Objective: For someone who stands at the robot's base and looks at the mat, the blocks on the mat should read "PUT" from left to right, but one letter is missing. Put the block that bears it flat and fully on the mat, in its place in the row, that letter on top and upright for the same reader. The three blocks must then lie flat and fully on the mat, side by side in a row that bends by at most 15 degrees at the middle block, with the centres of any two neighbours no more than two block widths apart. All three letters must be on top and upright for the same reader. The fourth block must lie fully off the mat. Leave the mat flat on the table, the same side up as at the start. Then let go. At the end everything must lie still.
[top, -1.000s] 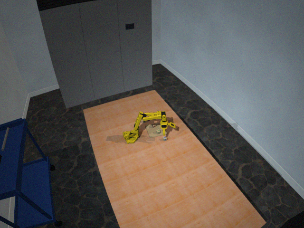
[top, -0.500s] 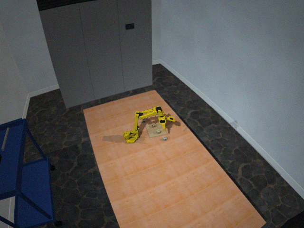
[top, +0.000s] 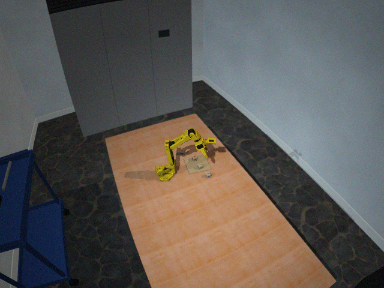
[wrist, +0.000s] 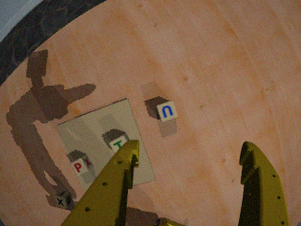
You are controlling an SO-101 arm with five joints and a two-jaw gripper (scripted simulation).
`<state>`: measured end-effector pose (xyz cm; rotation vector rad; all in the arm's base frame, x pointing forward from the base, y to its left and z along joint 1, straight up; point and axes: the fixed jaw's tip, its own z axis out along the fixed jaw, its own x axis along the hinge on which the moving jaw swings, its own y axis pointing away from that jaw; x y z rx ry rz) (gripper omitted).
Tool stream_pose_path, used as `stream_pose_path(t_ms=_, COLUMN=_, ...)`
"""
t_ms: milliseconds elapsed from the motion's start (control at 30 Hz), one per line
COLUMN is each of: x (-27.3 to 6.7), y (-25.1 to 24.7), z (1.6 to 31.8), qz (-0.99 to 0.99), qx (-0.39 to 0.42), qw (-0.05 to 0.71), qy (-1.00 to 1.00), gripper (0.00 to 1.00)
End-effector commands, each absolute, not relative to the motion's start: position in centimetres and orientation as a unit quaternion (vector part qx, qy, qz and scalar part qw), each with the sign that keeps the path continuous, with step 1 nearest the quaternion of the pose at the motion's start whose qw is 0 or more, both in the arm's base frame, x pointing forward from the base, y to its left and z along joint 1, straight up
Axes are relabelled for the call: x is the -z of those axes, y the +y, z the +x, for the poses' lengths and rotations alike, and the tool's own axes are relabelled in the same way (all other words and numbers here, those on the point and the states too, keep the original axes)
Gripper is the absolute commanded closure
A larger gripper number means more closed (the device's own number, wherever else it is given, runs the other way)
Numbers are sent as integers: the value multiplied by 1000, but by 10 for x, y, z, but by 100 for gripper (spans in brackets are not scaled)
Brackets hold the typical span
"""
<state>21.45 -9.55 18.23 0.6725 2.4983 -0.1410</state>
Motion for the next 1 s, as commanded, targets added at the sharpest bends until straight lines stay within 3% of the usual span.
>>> stream_pose_path(t_ms=0, x=-195, y=-95, z=213, qz=247, qx=58, qw=302, qy=919, gripper=68)
stream_pose_path(t_ms=967, x=-162, y=-100, z=221, qz=82, qx=90, qw=231, qy=965, gripper=68)
